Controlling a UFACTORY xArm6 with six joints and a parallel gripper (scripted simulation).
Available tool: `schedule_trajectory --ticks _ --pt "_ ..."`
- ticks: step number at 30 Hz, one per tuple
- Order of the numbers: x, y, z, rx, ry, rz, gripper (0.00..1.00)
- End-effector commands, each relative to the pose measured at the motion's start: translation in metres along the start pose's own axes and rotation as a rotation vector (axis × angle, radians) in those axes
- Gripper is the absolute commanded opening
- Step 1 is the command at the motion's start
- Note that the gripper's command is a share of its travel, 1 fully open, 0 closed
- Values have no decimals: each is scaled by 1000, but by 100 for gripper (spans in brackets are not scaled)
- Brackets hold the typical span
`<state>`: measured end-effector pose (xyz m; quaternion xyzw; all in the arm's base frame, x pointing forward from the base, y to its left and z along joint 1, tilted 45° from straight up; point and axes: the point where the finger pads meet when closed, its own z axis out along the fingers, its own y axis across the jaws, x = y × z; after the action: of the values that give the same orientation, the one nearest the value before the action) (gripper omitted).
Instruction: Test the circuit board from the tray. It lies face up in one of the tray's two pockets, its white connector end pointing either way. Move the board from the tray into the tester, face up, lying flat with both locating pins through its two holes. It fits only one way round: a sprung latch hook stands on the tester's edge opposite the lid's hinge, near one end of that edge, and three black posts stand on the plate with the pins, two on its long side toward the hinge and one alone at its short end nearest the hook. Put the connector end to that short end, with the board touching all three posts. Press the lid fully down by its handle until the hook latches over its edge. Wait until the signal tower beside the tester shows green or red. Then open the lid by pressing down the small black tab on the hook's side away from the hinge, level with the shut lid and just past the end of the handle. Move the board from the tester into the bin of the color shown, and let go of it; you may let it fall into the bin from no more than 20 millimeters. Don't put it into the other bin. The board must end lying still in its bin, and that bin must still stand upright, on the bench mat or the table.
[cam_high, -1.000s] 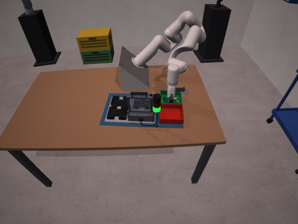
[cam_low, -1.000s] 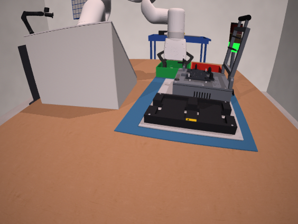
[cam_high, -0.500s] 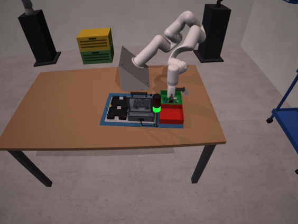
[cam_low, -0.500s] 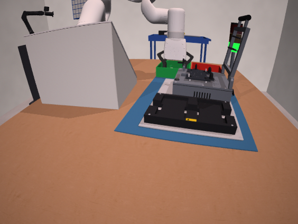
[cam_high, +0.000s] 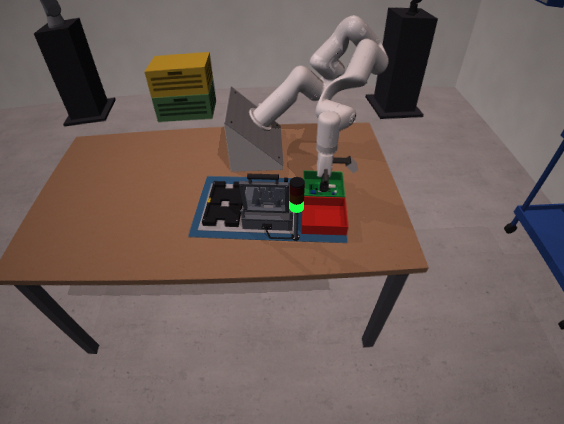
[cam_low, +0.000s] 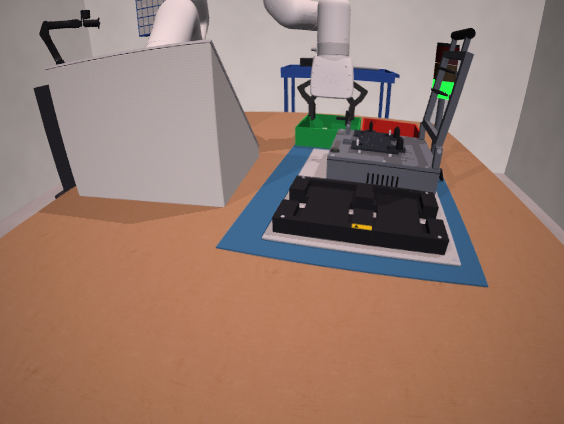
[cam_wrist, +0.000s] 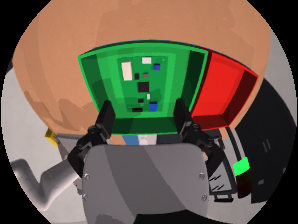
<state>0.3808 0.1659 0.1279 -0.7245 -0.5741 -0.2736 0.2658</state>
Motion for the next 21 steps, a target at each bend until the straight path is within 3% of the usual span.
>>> schedule_trajectory --ticks 1,9,21 --pt "1 1 -37 -2 1 -1 100" --pt "1 1 -87 -2 1 -1 100" --pt "1 1 -101 -2 1 -1 100"
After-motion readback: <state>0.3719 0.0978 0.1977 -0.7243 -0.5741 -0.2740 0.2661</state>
